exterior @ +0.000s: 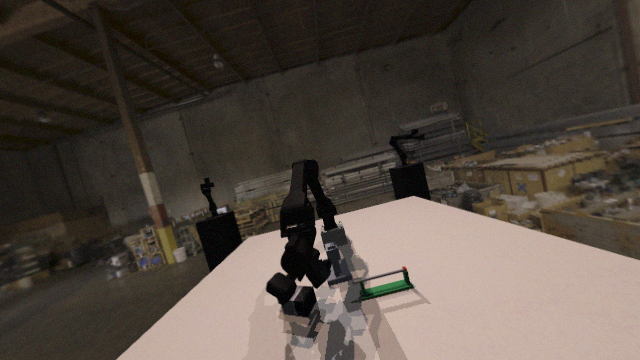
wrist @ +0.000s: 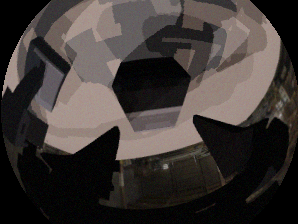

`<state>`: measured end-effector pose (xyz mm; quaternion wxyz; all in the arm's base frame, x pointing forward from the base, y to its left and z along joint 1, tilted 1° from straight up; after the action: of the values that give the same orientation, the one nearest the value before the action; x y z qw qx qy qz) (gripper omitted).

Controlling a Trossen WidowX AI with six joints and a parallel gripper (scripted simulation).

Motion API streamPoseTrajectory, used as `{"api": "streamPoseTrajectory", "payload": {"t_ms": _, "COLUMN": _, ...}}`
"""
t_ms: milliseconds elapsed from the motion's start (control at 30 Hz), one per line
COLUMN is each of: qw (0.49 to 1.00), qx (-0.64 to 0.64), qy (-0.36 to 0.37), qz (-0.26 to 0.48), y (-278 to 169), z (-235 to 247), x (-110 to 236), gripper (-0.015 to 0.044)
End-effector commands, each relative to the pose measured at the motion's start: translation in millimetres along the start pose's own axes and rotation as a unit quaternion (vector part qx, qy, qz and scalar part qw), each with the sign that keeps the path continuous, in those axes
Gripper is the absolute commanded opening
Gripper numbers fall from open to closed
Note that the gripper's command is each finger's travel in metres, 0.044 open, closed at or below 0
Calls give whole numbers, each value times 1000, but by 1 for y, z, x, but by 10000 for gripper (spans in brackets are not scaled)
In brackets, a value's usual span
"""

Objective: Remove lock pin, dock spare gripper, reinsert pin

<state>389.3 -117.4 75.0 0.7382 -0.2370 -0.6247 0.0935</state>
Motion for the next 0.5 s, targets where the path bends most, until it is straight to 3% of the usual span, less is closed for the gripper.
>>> {"api": "streamPoseTrajectory", "payload": {"t_ms": 0, "qw": 1000, "qx": -1, "qy": 3, "qz": 3, "y": 4, "z": 0, "x": -8, "gripper": 440}}
{"api": "streamPoseTrajectory", "payload": {"t_ms": 467, "qw": 1000, "qx": -1, "qy": 3, "qz": 3, "y": 14, "z": -2, "x": -29, "gripper": 440}}
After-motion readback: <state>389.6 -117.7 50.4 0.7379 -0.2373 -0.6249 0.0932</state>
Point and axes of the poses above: the point midway between the two fingers, 35 mm back from their tips, its own x axis back along the fingers, its own z axis across the jaws, y = z × x, the point moved 8 cm from there along x, back along the fingers, and after that the axes turned 15 degrees about x, right-handed, at the moved point
